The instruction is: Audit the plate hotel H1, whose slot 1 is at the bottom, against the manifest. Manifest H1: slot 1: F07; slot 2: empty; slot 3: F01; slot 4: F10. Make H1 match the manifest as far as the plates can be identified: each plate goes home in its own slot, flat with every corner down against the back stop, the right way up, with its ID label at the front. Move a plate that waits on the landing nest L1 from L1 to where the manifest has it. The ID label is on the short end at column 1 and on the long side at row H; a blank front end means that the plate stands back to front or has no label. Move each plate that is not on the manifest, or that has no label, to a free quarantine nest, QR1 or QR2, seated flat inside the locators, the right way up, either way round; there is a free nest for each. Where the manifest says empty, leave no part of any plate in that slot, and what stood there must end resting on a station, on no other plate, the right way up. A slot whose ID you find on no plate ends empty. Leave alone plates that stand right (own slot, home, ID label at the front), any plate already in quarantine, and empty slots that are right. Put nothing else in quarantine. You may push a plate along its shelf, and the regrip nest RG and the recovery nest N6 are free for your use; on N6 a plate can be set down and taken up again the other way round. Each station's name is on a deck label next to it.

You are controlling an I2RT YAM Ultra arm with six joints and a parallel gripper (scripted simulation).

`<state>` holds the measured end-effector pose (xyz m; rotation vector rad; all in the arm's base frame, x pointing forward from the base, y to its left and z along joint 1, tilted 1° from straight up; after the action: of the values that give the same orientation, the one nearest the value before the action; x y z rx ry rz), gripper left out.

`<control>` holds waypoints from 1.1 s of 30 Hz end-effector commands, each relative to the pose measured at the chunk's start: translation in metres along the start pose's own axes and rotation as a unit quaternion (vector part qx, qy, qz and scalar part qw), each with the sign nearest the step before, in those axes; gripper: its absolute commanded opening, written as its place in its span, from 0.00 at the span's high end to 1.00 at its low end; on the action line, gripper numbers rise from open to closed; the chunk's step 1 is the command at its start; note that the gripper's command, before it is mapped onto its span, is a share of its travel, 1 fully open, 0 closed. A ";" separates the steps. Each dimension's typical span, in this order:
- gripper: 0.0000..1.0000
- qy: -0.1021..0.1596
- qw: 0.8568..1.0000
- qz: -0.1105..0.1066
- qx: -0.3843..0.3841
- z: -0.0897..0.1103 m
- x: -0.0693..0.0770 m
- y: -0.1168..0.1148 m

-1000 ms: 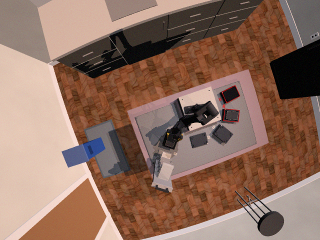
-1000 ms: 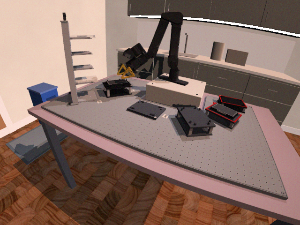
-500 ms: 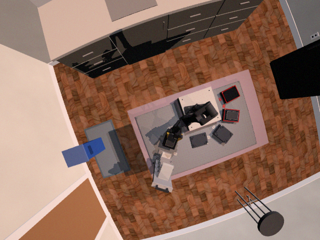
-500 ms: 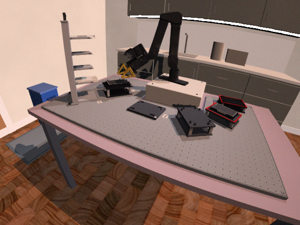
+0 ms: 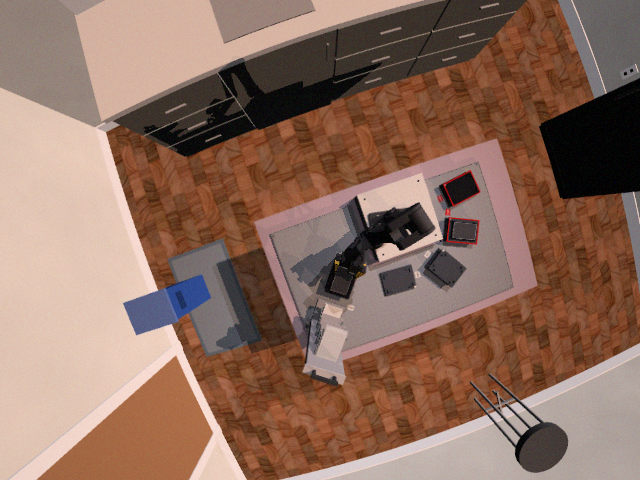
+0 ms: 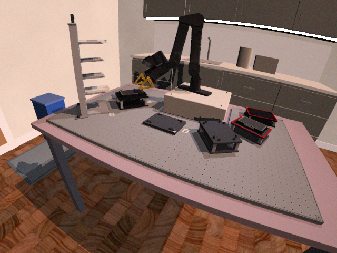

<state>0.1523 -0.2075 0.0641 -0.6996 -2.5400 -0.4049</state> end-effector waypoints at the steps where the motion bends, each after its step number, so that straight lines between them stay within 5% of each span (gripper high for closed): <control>1: 0.00 -0.009 1.000 -0.005 0.009 -0.001 0.002 0.000; 33: 0.00 -0.008 1.000 -0.005 0.008 0.026 0.000 -0.005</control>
<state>0.1386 -0.1990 0.0381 -0.6877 -2.5337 -0.4139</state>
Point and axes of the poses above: the point where the finger pads meet when closed, its own x axis back along the fingers, its own y axis across the jaws, z = x × y, the point moved 9 cm from there along x, back along the fingers, and after that the axes turned 9 degrees about -x, right-handed, at the moved point
